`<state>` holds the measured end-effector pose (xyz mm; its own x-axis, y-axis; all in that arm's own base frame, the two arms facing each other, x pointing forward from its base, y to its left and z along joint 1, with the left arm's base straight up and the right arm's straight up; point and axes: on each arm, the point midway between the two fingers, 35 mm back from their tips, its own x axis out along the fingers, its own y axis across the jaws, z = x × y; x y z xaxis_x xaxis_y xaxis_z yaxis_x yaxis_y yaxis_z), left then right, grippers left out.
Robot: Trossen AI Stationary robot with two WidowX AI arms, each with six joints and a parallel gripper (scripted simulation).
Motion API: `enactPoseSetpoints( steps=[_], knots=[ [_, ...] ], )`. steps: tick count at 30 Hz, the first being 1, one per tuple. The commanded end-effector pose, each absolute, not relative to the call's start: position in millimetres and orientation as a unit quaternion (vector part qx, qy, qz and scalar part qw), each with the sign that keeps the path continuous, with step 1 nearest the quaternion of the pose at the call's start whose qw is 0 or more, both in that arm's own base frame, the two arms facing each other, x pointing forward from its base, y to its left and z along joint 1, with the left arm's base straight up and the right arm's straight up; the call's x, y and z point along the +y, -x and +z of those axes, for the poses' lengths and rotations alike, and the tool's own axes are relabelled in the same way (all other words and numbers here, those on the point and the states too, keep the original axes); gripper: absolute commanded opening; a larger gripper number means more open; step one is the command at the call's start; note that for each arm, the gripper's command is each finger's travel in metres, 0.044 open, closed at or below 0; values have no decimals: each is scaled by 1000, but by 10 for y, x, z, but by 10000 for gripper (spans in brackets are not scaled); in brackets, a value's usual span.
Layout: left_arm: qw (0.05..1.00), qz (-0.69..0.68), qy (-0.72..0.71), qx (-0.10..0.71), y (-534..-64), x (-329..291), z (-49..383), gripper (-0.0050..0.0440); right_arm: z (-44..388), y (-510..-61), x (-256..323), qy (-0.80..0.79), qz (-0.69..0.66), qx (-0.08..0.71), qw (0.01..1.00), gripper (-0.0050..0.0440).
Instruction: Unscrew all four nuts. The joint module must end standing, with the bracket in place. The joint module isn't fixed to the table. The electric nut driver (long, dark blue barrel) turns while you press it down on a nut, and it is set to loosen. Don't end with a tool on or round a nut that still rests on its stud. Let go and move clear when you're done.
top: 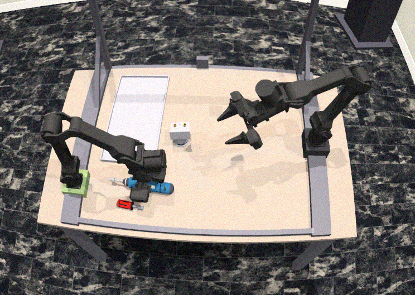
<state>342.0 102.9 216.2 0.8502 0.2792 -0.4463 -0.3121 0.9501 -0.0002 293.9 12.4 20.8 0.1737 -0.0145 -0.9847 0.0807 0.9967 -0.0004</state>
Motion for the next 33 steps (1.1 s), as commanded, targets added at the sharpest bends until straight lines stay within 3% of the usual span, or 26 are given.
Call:
enactPoseSetpoints(
  steps=[1,16,19,21,24,33],
  knots=[
    [965,155,36,209,-3445,1028,2309,400,156,-2971,145,-24,-33,636,771,163],
    [961,165,41,218,-3529,982,2211,400,203,-3004,140,-26,-31,628,777,163],
    [962,165,40,216,-3518,979,2231,400,203,-3004,140,-26,-31,628,777,235],
    [960,167,42,220,-3544,972,2195,400,203,-3004,140,-26,-31,628,777,245],
    [958,172,44,225,-3565,951,2141,400,338,-3029,147,-26,-31,620,783,305],
    [956,177,46,228,-3604,923,2107,400,784,-2930,156,-26,-31,620,783,305]
  ],
)
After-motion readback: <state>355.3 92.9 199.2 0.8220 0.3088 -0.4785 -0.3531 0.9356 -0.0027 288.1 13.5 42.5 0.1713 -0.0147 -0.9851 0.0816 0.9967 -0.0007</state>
